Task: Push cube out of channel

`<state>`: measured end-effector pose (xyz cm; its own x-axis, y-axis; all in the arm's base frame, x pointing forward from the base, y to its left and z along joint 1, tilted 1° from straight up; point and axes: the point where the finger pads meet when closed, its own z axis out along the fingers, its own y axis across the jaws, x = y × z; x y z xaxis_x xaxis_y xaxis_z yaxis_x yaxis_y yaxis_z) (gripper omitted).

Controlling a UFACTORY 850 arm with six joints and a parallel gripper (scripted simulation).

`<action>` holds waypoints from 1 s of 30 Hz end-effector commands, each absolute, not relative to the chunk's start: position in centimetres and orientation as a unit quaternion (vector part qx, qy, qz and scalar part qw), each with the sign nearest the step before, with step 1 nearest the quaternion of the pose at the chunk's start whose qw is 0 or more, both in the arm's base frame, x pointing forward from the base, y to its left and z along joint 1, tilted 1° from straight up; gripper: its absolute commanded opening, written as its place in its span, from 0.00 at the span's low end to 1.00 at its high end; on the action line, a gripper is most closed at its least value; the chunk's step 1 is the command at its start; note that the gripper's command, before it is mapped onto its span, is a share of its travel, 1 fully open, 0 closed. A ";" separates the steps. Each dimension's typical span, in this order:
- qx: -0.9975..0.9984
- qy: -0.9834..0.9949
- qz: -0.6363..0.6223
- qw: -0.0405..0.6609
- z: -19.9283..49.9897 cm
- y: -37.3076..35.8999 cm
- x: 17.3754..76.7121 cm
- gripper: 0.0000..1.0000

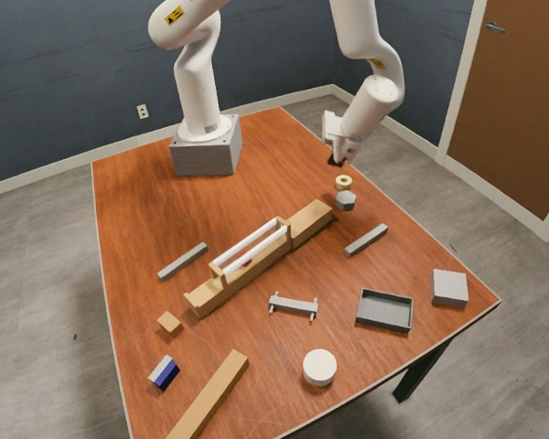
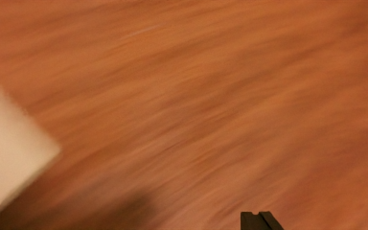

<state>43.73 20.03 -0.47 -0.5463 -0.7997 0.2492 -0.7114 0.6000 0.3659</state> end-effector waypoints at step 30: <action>0.698 -0.716 0.015 -0.001 2.2 11.9 65.1 0.00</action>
